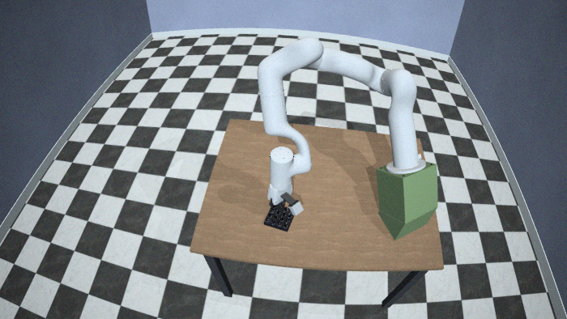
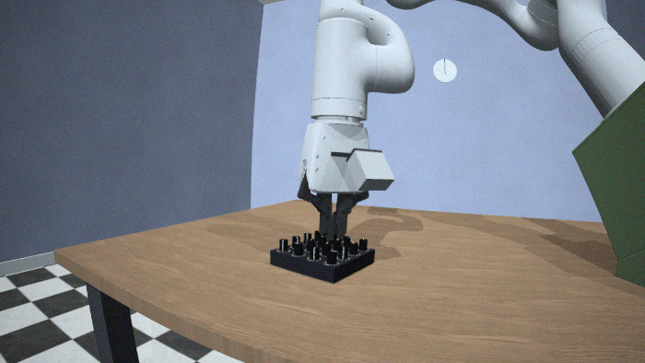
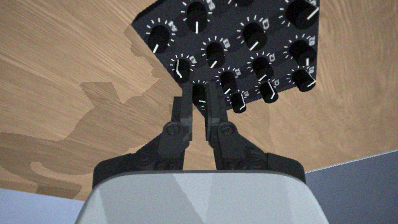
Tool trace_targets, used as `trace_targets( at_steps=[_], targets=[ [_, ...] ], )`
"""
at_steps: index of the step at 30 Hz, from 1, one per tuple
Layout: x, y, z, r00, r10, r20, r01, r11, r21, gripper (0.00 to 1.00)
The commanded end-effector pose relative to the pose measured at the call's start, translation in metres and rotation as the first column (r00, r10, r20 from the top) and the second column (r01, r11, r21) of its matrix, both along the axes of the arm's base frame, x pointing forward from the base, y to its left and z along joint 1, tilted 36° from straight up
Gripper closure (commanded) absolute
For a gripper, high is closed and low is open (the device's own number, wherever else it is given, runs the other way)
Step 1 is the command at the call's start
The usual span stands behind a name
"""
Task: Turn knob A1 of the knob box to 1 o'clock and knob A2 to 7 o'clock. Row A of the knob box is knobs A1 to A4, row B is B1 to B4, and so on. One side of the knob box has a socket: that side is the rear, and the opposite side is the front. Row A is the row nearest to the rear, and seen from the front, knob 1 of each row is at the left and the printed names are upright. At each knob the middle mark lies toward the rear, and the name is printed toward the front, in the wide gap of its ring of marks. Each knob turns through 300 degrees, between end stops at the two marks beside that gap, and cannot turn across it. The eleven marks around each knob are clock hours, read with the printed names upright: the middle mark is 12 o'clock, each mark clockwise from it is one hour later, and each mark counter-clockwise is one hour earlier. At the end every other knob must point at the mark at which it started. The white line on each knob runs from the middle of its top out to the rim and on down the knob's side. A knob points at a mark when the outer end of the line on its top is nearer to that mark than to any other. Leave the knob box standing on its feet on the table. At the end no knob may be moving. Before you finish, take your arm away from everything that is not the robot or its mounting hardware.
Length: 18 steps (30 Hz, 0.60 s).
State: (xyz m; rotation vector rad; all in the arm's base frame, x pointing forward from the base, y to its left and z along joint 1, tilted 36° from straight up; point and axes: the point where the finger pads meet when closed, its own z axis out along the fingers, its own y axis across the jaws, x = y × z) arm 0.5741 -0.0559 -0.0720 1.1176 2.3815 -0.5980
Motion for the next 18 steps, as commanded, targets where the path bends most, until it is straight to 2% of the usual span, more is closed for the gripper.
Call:
trace_targets(
  at_steps=[1, 9, 18],
  targets=[
    [0.0006, 0.0005, 0.0005, 0.997, 0.060, -0.052, -0.060, 0.998, -0.015, 0.92],
    [0.0006, 0.0005, 0.0005, 0.985, 0.134, -0.106, -0.138, 0.990, -0.029, 0.92],
    [0.0006, 0.0005, 0.0005, 0.981, 0.153, -0.120, -0.158, 0.987, -0.031, 0.92]
  ],
)
